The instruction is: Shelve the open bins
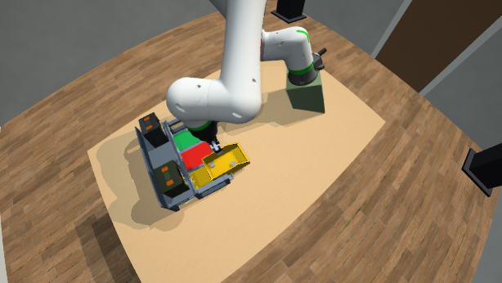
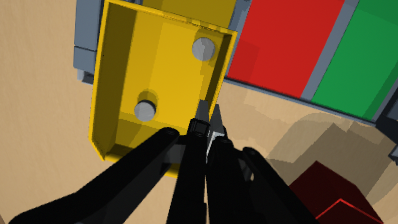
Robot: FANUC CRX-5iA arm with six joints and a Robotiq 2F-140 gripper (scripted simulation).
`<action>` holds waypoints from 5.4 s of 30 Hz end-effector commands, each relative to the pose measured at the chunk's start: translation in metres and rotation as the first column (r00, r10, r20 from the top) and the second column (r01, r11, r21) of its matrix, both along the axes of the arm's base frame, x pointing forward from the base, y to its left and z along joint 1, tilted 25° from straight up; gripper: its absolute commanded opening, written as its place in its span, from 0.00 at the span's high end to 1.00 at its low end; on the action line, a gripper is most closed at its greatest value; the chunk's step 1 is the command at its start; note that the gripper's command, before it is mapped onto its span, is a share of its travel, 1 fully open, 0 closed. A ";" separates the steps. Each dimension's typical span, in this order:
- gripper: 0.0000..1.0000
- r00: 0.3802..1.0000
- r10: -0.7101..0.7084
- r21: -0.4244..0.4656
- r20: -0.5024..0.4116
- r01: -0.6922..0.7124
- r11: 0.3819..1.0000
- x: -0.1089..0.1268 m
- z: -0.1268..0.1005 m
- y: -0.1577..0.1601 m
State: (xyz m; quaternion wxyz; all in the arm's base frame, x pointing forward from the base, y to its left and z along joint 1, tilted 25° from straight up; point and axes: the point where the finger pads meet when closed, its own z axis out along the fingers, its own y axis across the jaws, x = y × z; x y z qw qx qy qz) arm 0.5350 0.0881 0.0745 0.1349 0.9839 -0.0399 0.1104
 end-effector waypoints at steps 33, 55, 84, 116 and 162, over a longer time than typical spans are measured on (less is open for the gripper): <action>1.00 1.000 0.000 0.000 0.000 0.000 1.000 0.021 0.007 0.000; 1.00 1.000 0.000 0.000 0.000 0.000 1.000 0.024 0.008 0.000; 1.00 1.000 0.000 0.000 0.000 0.000 1.000 0.024 0.007 -0.001; 1.00 1.000 0.000 0.000 0.000 0.000 1.000 0.026 0.001 -0.003; 1.00 1.000 0.003 -0.001 0.012 -0.003 1.000 0.036 0.003 -0.003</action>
